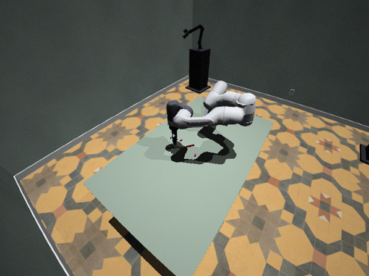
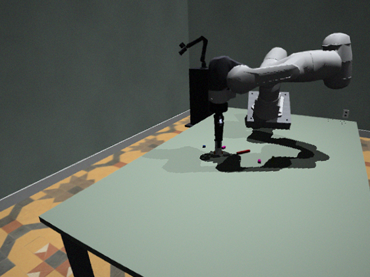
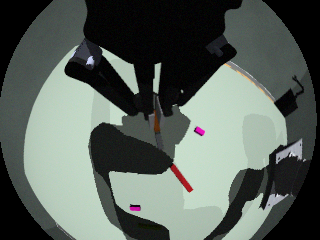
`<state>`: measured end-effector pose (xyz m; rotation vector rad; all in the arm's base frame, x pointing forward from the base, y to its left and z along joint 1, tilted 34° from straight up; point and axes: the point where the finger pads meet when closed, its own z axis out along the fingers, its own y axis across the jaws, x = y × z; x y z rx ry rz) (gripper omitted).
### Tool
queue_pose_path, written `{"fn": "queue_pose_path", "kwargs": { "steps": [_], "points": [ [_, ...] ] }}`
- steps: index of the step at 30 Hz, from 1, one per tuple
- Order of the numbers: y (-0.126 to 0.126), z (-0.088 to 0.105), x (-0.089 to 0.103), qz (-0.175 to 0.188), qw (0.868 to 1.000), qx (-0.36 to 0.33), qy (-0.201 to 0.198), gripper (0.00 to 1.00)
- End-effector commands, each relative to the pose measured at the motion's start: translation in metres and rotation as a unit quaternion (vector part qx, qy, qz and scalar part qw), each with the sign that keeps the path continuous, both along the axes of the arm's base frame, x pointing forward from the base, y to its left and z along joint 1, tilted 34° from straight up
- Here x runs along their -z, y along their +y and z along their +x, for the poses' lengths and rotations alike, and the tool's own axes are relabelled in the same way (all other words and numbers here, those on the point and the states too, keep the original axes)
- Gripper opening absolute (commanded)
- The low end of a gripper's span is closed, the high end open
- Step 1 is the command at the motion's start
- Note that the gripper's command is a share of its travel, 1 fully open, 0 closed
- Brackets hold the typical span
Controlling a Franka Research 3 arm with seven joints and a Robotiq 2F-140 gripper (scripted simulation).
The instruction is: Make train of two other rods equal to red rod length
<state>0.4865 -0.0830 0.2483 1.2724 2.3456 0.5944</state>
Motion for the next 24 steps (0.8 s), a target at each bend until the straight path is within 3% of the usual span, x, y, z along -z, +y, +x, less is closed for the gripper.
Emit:
{"fn": "queue_pose_path", "kwargs": {
  "steps": [1, 24],
  "points": [
    [0.0006, 0.0009, 0.0008, -0.001, 1.000, -0.001, -0.001, 0.03],
    [0.0025, 0.0067, 0.0098, -0.001, 1.000, -0.001, -0.001, 0.03]
  ]
}}
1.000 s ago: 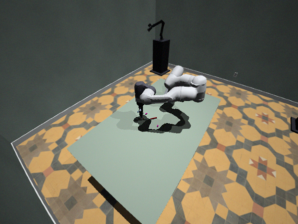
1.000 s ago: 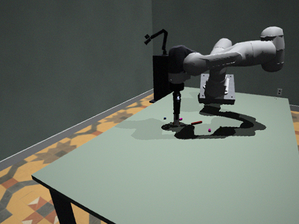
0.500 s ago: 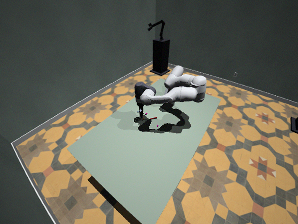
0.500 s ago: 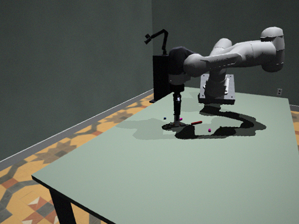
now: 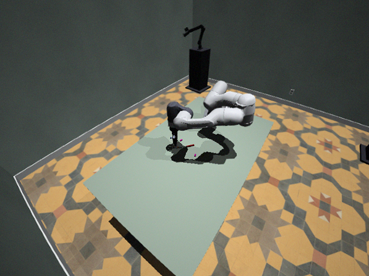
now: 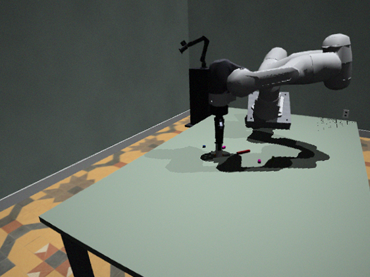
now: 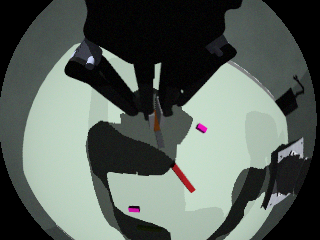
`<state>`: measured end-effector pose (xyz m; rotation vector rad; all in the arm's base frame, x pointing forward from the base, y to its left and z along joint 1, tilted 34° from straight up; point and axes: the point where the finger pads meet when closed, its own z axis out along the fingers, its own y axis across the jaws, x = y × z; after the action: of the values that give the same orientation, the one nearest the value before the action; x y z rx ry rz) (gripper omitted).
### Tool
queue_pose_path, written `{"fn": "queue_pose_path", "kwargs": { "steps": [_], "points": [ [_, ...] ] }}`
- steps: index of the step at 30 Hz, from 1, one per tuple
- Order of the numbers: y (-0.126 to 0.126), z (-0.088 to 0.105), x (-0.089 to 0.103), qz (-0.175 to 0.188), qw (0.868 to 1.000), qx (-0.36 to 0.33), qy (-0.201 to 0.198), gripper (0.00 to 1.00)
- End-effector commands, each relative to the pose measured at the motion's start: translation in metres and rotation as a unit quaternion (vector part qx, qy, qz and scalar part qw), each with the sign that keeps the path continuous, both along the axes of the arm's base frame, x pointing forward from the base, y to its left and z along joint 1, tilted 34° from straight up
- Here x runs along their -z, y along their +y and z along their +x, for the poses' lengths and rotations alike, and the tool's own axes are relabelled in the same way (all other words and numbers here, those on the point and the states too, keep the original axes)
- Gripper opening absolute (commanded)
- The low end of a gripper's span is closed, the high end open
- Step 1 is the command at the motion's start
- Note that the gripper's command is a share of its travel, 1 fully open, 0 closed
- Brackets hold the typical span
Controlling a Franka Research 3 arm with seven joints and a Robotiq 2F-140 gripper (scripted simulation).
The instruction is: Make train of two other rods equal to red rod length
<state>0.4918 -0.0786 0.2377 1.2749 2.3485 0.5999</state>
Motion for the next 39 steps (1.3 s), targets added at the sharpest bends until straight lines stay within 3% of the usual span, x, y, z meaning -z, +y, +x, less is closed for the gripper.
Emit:
{"fn": "queue_pose_path", "kwargs": {
  "steps": [1, 31, 39],
  "points": [
    [-0.0020, 0.0013, -0.0008, -0.003, 1.000, 0.000, -0.002, 0.03],
    [-0.0020, 0.0013, -0.0008, -0.003, 1.000, 0.000, -0.002, 0.03],
    [-0.0020, 0.0013, -0.0008, -0.003, 1.000, 0.000, -0.002, 0.08]
  ]
}}
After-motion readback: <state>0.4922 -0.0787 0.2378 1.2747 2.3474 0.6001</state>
